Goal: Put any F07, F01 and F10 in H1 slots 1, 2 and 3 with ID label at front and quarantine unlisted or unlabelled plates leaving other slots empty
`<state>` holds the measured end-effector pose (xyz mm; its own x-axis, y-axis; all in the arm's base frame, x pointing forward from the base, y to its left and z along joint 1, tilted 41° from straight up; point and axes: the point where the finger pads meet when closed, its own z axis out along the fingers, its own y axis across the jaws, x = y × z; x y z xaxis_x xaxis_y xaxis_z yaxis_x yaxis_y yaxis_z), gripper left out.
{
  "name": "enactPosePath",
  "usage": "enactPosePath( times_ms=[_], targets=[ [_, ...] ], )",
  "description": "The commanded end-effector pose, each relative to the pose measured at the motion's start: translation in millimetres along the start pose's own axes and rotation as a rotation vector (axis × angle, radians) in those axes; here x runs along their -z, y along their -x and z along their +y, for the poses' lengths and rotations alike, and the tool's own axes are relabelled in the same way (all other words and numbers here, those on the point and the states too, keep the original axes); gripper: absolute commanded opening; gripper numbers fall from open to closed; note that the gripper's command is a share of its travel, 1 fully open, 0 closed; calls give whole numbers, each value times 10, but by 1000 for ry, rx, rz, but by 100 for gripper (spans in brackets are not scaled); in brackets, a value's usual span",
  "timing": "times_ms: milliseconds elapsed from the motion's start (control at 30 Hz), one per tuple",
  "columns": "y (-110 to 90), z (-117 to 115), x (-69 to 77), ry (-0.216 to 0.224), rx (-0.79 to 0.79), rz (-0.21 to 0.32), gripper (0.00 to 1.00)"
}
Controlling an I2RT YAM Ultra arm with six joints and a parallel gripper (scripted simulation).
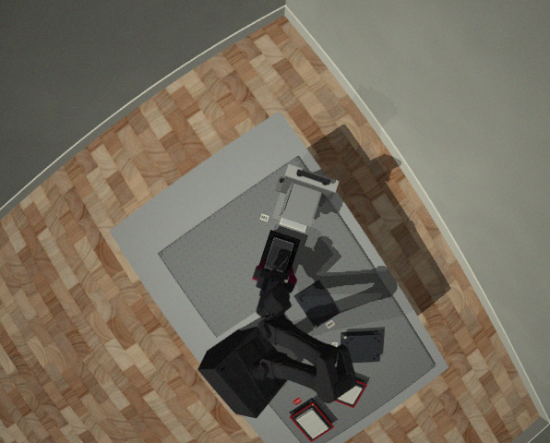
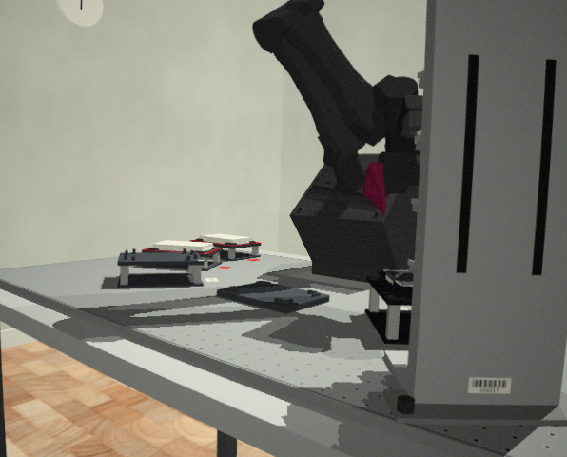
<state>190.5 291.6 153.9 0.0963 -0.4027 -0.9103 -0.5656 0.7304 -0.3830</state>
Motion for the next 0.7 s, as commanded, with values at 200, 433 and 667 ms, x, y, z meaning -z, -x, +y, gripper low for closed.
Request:
enactPosePath(
  times_ms=[200,433,667],
  targets=[
    [36,9,3,5,-7,-11,100],
    [36,9,3,5,-7,-11,100],
    [-11,9,-44,6,-6,-11,100]
  ],
)
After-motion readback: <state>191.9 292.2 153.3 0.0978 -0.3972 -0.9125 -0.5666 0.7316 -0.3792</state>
